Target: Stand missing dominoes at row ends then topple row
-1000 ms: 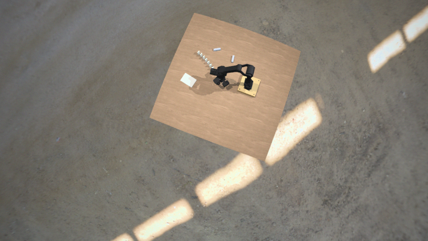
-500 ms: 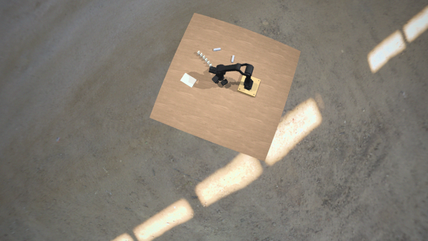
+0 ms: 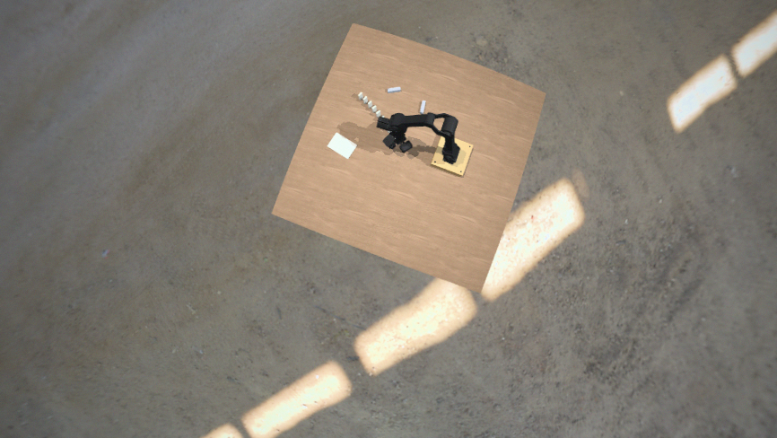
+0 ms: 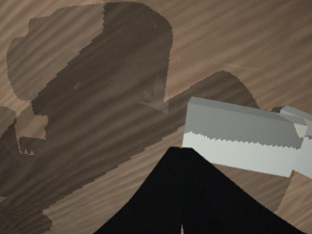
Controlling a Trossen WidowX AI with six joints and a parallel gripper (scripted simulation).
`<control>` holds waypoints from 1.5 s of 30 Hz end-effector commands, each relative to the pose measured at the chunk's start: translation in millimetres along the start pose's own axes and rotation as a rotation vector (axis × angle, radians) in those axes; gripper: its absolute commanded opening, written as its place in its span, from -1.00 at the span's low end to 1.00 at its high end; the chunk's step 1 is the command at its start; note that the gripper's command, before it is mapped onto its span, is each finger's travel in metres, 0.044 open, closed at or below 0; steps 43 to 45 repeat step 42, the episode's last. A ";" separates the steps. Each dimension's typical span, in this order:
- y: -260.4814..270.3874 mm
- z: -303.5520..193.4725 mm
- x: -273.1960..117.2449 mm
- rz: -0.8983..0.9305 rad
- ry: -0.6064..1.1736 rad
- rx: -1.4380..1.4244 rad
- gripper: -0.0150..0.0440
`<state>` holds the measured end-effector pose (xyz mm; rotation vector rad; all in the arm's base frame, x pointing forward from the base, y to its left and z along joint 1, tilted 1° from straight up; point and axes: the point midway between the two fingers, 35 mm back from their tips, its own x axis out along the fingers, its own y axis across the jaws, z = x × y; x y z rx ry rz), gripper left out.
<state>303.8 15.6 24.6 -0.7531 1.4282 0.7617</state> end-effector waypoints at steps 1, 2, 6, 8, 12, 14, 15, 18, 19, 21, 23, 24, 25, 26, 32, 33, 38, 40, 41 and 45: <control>-8.6 -0.7 -17.5 0.002 0.012 0.017 -0.49; -11.4 -0.6 -24.2 0.000 0.010 0.015 -0.49; -23.6 1.2 -52.7 -0.030 -0.026 -0.007 -0.49; -24.2 1.3 -54.2 -0.031 -0.028 -0.009 -0.49; -24.2 1.3 -54.2 -0.031 -0.028 -0.009 -0.49; -24.2 1.3 -54.2 -0.031 -0.028 -0.009 -0.49; -24.2 1.3 -54.2 -0.031 -0.028 -0.009 -0.49; -24.2 1.3 -54.2 -0.031 -0.028 -0.009 -0.49; -24.2 1.3 -54.2 -0.031 -0.028 -0.009 -0.49; -24.2 1.3 -54.2 -0.031 -0.028 -0.009 -0.49; -24.2 1.3 -54.2 -0.031 -0.028 -0.009 -0.49; -24.2 1.3 -54.2 -0.031 -0.028 -0.009 -0.49; -24.2 1.3 -54.2 -0.031 -0.028 -0.009 -0.49; -24.2 1.3 -54.2 -0.031 -0.028 -0.009 -0.49; -24.2 1.3 -54.2 -0.031 -0.028 -0.009 -0.49; -24.2 1.3 -54.2 -0.031 -0.028 -0.009 -0.49; -24.2 1.3 -54.2 -0.031 -0.028 -0.009 -0.49; -24.2 1.3 -54.2 -0.031 -0.028 -0.009 -0.49; -24.2 1.3 -54.2 -0.031 -0.028 -0.009 -0.49; -24.2 1.3 -54.2 -0.031 -0.028 -0.009 -0.49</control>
